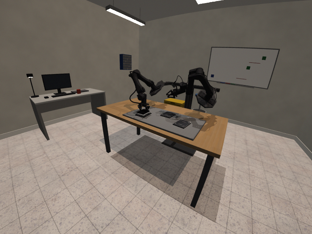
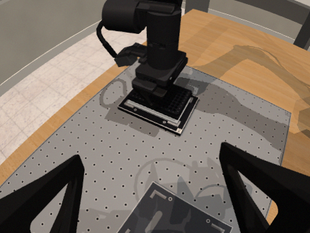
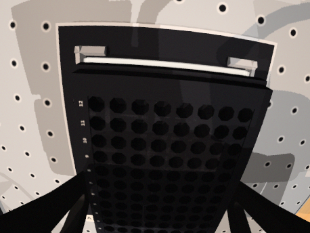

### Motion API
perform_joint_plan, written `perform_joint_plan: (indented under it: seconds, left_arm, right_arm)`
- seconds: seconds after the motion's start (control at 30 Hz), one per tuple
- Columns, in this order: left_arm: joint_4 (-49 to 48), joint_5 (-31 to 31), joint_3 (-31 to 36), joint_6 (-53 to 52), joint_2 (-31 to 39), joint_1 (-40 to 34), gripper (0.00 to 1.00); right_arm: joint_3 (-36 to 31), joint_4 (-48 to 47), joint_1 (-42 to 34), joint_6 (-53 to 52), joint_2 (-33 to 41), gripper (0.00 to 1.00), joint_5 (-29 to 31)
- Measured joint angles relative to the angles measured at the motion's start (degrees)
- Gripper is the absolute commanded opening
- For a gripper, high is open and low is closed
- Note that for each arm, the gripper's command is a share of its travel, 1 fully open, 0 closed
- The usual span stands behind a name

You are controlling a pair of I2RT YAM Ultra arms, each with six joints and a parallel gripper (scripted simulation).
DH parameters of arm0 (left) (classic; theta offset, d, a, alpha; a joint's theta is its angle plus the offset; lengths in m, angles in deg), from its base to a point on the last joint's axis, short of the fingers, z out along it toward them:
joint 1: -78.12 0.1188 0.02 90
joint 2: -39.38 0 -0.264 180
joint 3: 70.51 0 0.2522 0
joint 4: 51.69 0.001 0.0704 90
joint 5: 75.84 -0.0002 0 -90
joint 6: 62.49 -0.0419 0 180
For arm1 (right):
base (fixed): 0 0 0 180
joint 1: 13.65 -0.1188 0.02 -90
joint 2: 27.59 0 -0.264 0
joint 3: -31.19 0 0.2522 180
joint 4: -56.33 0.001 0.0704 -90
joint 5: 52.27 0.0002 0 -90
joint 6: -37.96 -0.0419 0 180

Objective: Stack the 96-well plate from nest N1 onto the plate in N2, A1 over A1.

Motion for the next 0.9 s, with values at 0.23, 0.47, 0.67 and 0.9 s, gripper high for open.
perform_joint_plan:
  seconds: [0.23, 0.47, 0.67, 0.9]
  left_arm:
    - [0.0, 0.0, 0.0, 0.0, 0.0, 0.0, 1.00]
    - [0.0, 0.0, 0.0, 0.0, 0.0, 0.0, 1.00]
    - [0.0, 0.0, 0.0, 0.0, 0.0, 0.0, 1.00]
    - [0.0, 0.0, 0.0, 0.0, 0.0, 0.0, 1.00]
  right_arm:
    - [-0.9, 0.0, -0.4, -0.6, 1.1, 0.80, 0.5]
    - [-0.9, 0.0, -0.7, -0.7, 1.5, 0.80, 0.6]
    - [-1.0, 0.0, -0.7, -0.8, 1.5, 0.80, 0.6]
    - [-1.0, 0.0, -0.7, -0.8, 1.5, 0.80, 0.6]
